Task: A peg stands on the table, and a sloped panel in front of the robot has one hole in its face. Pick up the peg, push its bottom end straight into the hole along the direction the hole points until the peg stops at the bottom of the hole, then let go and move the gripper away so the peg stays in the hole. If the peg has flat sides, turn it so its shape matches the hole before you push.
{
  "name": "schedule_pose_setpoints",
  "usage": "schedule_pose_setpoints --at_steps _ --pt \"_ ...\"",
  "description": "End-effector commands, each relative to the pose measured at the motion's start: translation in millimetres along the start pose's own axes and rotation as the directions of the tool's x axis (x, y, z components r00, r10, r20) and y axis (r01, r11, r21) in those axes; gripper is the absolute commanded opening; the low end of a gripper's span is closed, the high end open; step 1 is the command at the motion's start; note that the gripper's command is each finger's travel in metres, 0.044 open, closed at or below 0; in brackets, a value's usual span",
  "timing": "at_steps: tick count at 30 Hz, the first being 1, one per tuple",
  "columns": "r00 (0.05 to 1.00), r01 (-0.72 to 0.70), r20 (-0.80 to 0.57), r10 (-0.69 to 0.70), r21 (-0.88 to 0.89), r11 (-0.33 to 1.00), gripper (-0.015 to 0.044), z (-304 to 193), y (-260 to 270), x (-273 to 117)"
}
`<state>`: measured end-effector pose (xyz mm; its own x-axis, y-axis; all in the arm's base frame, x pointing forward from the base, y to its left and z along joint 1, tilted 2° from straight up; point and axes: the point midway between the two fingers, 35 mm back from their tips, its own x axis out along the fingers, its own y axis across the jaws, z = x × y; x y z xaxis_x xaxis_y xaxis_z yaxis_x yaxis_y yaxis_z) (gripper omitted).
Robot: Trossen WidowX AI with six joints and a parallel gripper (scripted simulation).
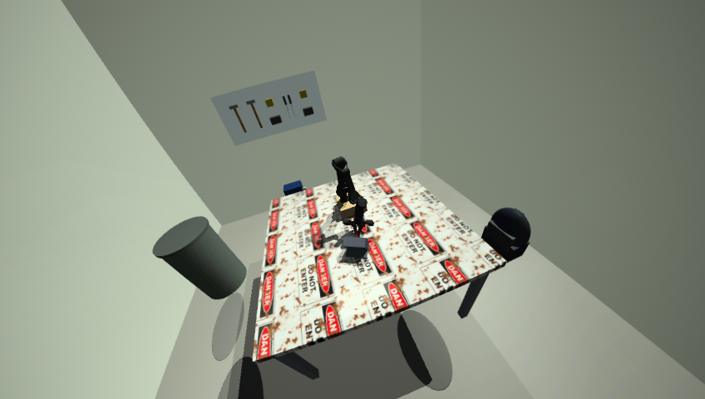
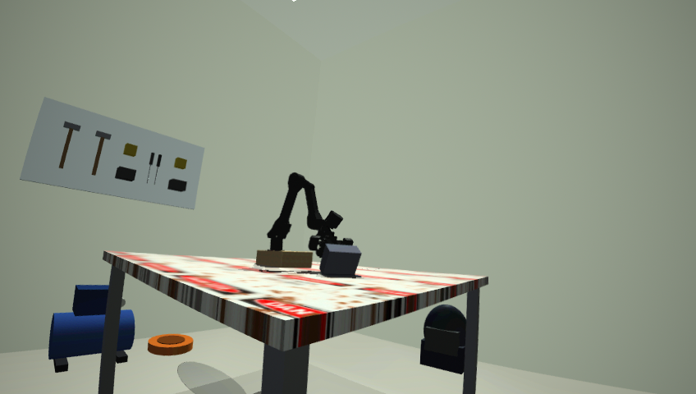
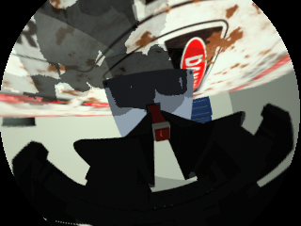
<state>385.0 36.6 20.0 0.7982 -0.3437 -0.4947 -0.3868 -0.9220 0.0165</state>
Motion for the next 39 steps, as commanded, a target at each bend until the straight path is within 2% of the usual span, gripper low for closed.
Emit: schedule_pose_setpoints --at_steps 1,2,19,39 --pt "1.000 0.000 0.000 0.000 0.000 1.000 0.0000 0 0 0" --pt "1.000 0.000 0.000 0.000 0.000 1.000 0.0000 0 0 0" --pt "1.000 0.000 0.001 0.000 0.000 1.000 0.0440 0 0 -3" --pt "1.000 0.004 0.007 -0.004 0.000 1.000 0.0440 -2 -4 -27"
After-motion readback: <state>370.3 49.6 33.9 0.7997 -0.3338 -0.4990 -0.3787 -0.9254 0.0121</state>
